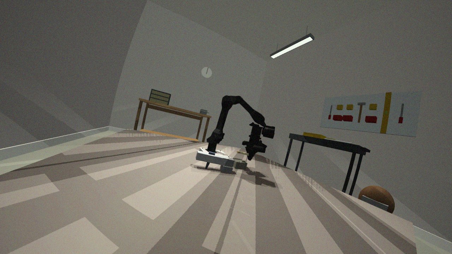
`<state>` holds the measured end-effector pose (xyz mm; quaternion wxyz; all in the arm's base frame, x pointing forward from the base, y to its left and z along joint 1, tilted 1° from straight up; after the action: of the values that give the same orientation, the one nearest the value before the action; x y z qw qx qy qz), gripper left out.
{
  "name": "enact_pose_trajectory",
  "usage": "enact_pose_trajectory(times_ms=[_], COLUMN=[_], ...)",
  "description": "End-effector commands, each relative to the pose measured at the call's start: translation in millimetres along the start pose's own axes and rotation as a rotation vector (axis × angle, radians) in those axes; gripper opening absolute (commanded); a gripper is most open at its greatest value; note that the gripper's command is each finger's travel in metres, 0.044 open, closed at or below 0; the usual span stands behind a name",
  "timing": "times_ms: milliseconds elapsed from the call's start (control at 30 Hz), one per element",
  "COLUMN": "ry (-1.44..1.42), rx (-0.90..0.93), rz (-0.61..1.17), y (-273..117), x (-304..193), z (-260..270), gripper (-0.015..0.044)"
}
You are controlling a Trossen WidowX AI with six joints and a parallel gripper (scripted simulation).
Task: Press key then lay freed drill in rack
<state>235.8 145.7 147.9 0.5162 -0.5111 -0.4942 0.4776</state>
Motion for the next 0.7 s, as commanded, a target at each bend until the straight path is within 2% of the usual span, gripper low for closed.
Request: enact_pose_trajectory(times_ms=[0, 667], ry=[0.003, 0.003], rx=[0.004, 0.005], rz=[0.002, 0.002], y=[8.2, 27.8], x=[-0.2, -0.8], z=[1.5, 3.4], gripper=[0.0000, 0.0000])
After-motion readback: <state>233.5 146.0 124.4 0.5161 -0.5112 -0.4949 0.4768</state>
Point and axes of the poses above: the point midway between the two fingers, 35 mm back from their tips, its own y axis out along the fingers, its own z axis across the jaws, x = y × z, the point moved 8 cm from there along -y, back along the fingers, and after that the axes turned 11 degrees about -y, right-handed, at the moved point
